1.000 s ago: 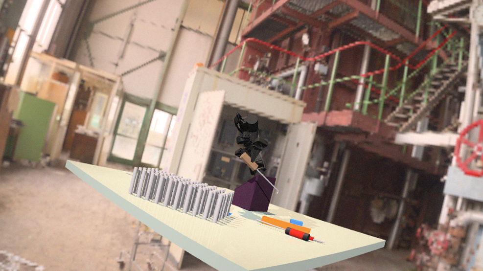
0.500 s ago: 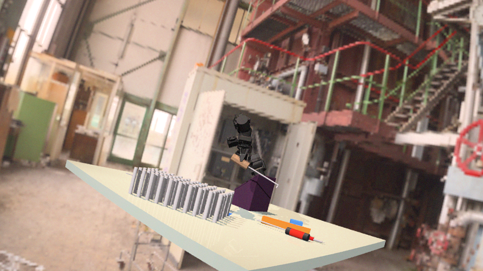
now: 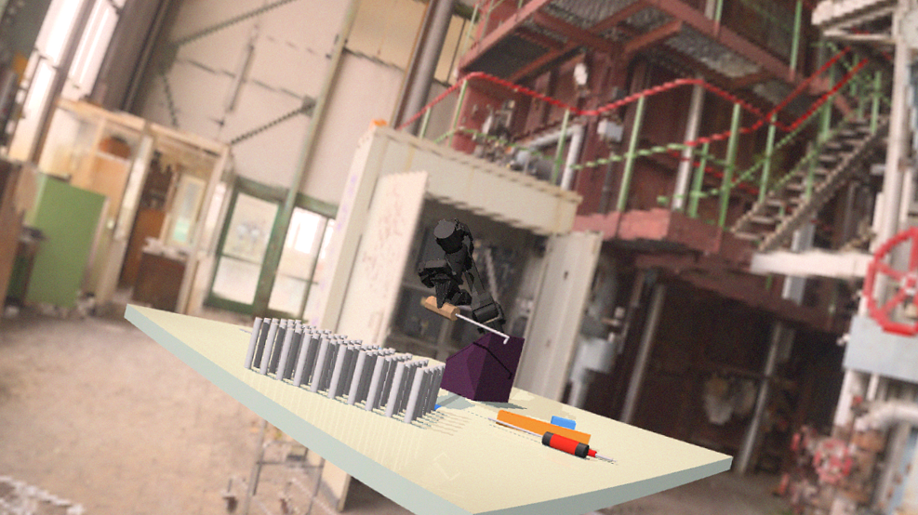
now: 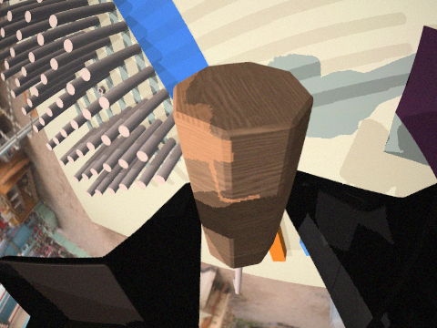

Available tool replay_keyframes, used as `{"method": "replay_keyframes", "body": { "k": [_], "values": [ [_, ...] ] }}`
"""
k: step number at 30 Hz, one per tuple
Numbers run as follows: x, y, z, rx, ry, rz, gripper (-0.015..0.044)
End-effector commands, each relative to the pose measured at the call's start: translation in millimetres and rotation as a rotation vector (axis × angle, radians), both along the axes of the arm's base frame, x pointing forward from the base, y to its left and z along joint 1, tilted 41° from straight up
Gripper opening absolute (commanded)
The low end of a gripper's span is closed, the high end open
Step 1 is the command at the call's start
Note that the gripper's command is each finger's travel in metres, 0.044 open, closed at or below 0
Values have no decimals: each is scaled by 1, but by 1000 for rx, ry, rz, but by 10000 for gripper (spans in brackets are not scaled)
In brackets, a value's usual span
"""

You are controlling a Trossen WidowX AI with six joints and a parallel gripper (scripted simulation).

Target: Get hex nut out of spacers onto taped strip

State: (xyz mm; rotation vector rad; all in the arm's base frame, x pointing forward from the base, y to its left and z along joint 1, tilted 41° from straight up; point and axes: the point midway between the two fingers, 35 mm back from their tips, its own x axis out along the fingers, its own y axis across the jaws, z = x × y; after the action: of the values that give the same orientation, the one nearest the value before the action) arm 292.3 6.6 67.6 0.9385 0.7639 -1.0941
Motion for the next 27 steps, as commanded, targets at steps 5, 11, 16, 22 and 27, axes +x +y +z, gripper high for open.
{"method": "replay_keyframes", "body": {
  "k": [5, 11, 16, 22, 27],
  "values": [
    [-6, -22, 11, 57, -127, -266, 0],
    [-11, -37, 17, 96, -216, -451, 0],
    [-15, -50, 22, 129, -294, -603, 0],
    [-22, -64, 29, 167, -389, -784, 0],
    [-28, -75, 33, 199, -472, -934, 0]
  ]
}}
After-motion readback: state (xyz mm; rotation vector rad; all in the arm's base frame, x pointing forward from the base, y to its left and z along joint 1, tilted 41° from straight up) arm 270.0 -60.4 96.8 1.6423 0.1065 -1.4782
